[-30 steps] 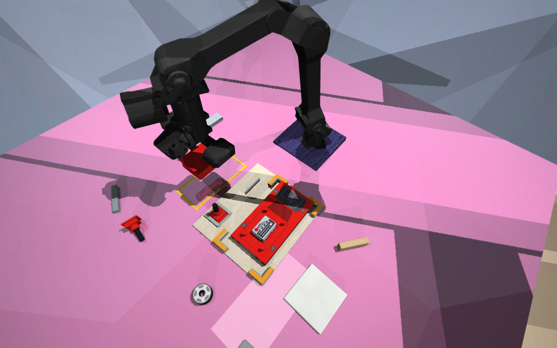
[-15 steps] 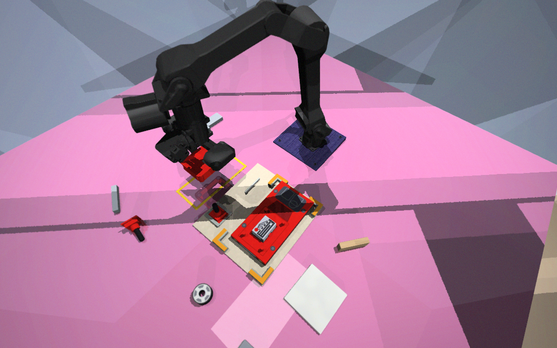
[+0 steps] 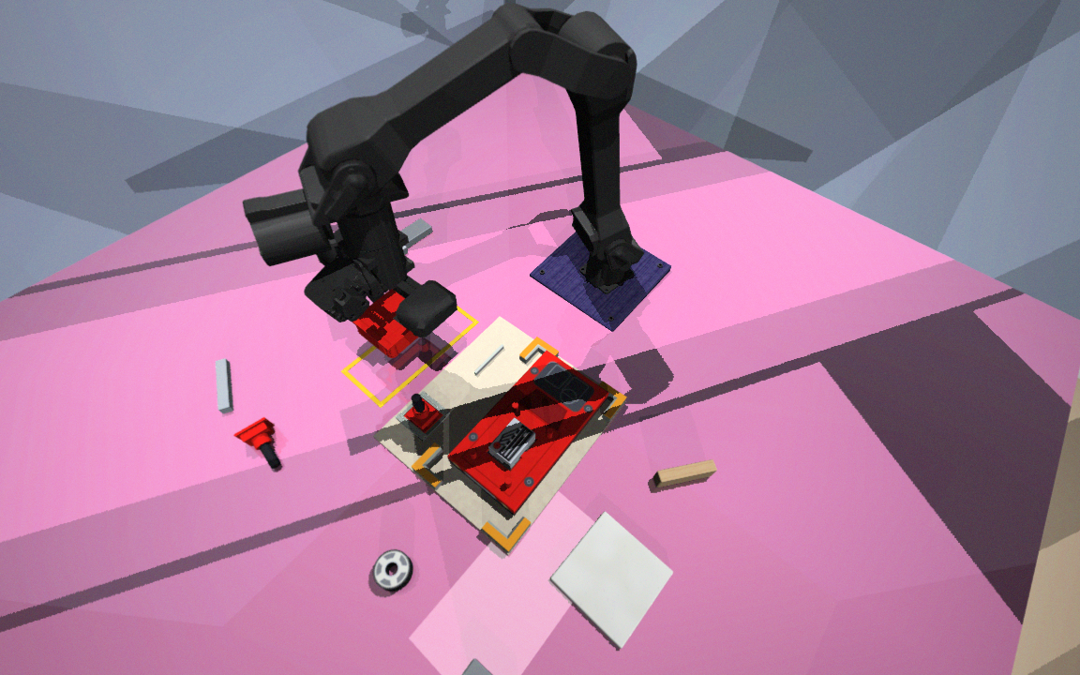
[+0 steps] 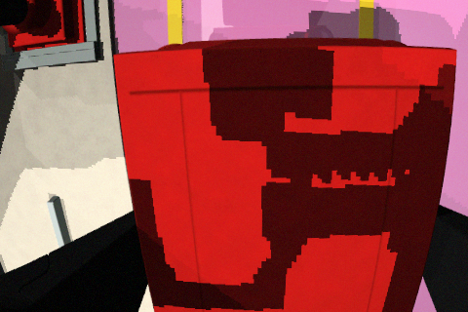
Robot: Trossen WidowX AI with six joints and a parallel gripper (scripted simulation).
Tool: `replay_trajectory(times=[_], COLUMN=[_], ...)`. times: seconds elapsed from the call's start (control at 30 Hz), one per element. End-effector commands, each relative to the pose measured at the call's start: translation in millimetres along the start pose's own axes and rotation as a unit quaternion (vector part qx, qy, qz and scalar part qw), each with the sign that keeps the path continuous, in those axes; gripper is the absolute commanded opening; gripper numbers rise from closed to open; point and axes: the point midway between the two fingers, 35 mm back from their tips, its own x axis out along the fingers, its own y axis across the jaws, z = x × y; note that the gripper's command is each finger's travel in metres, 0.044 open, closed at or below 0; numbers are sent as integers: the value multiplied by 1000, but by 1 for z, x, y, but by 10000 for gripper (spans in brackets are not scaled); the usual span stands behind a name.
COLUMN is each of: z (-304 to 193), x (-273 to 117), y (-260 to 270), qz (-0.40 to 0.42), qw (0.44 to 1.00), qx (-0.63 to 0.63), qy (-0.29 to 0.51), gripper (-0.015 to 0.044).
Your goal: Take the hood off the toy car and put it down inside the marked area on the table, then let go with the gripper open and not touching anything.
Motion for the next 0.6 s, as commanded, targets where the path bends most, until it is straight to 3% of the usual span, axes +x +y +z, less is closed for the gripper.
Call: replay_trajectory(times=[0.0, 0.57], z=[-1, -2], x=[5, 18], y=[2, 2], qz=[4, 4], qw=[1000, 1000], qx=[-1, -1], qy=[2, 2], gripper=[0, 0])
